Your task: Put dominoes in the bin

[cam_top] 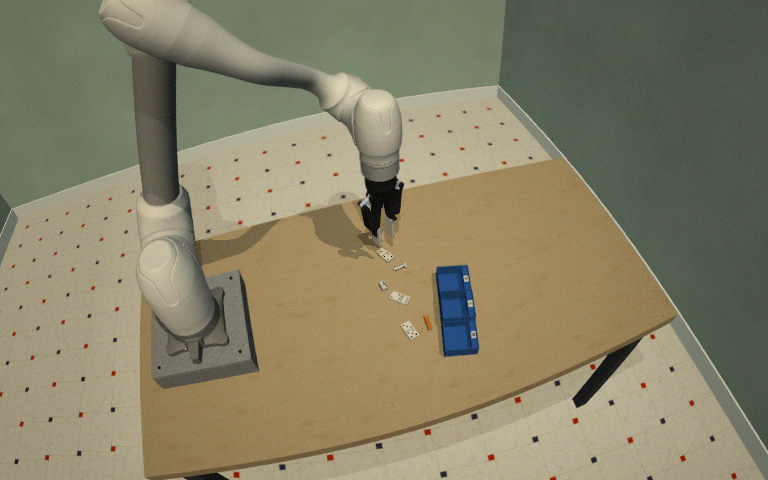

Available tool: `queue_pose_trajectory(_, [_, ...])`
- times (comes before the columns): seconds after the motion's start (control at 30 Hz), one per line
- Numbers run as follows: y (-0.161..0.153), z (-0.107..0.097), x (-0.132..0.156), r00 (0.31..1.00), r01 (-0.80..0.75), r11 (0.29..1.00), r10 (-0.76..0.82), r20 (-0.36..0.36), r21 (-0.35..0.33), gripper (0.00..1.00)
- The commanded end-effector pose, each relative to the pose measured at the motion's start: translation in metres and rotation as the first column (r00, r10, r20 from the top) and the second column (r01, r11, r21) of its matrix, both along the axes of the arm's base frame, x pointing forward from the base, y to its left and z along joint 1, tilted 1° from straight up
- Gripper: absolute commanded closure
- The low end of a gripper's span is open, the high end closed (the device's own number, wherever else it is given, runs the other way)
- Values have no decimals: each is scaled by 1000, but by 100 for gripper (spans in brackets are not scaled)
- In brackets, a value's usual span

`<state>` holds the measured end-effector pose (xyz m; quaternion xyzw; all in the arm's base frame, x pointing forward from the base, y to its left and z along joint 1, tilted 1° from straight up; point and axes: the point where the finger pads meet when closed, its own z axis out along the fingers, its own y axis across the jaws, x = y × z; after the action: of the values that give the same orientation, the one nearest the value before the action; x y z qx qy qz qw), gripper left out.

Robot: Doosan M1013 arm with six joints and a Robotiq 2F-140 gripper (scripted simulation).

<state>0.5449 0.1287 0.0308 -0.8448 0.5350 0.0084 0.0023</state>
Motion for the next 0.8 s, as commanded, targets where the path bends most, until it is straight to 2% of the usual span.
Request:
queue_pose_trajectory(0.0, [-2, -1, 2, 1000, -4, 1000, 4, 3, -2, 75])
queue_pose_trajectory(0.2, [-1, -1, 3, 1000, -4, 1000, 4, 3, -2, 75])
queue_pose_trajectory(0.43, [-1, -29, 2, 1000, -4, 1000, 4, 3, -2, 75])
queue_pose_trajectory(0.5, [-1, -29, 2, 1000, -4, 1000, 4, 3, -2, 75])
queue_pose_trajectory(0.77, [-1, -56, -1, 1000, -4, 1000, 4, 3, -2, 75])
